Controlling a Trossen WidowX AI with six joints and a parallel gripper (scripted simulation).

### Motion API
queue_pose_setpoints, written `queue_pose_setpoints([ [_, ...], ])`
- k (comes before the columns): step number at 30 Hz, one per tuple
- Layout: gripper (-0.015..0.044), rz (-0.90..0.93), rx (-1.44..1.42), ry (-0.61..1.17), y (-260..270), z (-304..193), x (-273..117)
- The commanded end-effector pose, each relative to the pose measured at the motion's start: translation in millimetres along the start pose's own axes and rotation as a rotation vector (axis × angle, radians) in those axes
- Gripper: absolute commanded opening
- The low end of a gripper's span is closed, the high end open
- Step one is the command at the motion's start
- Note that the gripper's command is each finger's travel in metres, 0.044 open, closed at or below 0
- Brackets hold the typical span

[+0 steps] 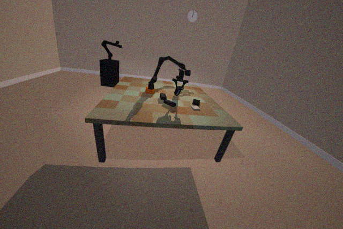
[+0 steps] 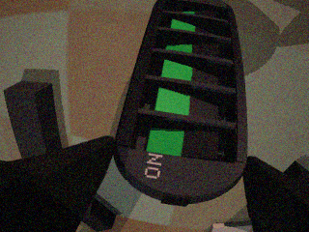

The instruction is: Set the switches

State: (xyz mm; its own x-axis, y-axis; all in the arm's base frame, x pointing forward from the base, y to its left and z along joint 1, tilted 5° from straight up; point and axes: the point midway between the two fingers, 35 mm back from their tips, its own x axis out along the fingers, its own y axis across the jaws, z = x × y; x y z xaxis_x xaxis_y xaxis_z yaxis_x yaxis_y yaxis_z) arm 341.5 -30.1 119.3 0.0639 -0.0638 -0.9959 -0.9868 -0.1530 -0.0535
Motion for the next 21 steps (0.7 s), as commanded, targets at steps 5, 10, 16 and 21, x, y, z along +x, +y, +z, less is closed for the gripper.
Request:
queue_pose_setpoints([
  [5,0.0336,-0.005,-0.001,0.011,0.0,8.5,-4.6],
  [10,0.0336,-0.005,-0.001,0.021,0.0,12.5,-6.4],
  [16,0.0336,-0.005,-0.001,0.033,0.0,17.2,-8.4],
  [21,0.0336,-0.005,-0.001,0.044,0.0,21.3,-10.0],
])
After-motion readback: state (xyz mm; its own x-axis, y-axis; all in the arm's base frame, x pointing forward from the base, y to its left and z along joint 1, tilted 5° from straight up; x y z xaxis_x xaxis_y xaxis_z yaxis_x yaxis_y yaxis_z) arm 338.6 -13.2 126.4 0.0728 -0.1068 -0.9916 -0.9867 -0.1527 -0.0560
